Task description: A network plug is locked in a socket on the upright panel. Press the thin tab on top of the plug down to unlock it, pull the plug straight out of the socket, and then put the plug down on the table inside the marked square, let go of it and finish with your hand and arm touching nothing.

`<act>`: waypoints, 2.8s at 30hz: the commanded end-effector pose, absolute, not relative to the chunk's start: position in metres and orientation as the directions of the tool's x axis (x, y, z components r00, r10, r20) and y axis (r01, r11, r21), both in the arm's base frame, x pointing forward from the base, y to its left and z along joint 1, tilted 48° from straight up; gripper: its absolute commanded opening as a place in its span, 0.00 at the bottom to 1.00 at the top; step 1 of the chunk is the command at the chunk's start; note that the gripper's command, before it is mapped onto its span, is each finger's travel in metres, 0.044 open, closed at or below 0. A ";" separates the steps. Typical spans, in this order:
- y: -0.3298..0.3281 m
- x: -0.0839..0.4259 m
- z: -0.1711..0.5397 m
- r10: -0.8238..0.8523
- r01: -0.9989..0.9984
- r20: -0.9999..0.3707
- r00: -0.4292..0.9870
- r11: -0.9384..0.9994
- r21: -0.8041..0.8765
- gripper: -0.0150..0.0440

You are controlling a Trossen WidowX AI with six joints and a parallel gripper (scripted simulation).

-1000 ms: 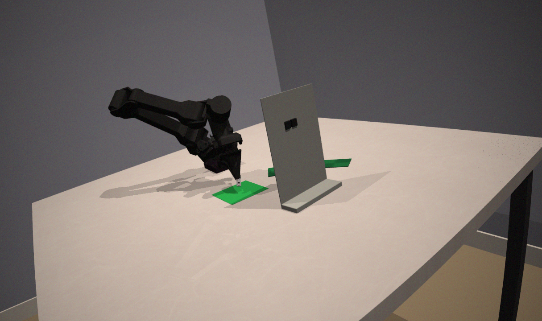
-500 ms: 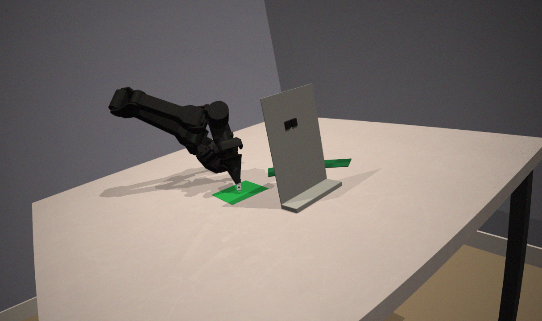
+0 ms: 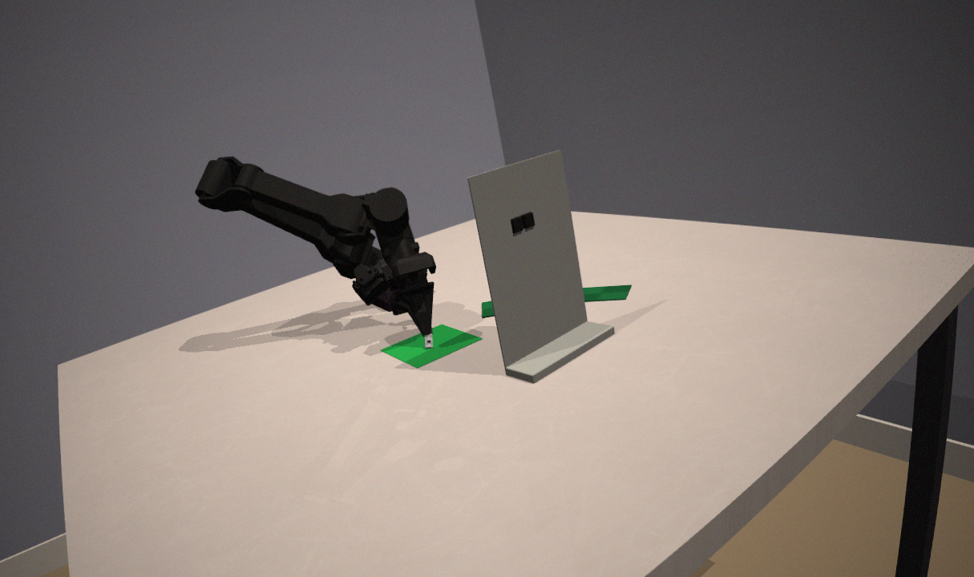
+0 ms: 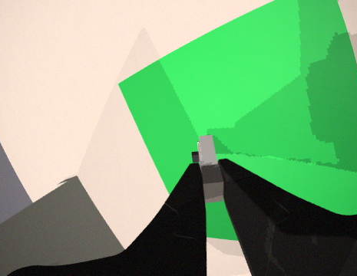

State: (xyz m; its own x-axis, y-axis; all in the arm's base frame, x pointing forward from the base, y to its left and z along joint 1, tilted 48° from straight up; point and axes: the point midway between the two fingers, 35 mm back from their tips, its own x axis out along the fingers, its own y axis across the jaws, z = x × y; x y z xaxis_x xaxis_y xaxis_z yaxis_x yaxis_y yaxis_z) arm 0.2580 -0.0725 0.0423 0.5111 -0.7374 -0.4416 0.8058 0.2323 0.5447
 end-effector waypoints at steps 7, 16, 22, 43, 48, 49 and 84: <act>-0.072 0.258 0.042 -0.737 0.806 -0.442 0.511 0.232 0.545 0.30; -0.072 0.258 0.042 -0.737 0.806 -0.442 0.511 0.232 0.545 0.52; -0.069 0.256 0.043 -0.736 0.807 -0.444 0.510 0.231 0.544 0.52; -0.055 0.247 0.051 -0.735 0.808 -0.447 0.511 0.232 0.542 0.52; -0.052 0.245 0.053 -0.734 0.807 -0.446 0.512 0.233 0.542 0.52; -0.052 0.245 0.053 -0.734 0.807 -0.446 0.511 0.233 0.542 0.52; -0.025 0.249 0.068 -0.728 0.815 -0.465 0.504 0.220 0.537 0.52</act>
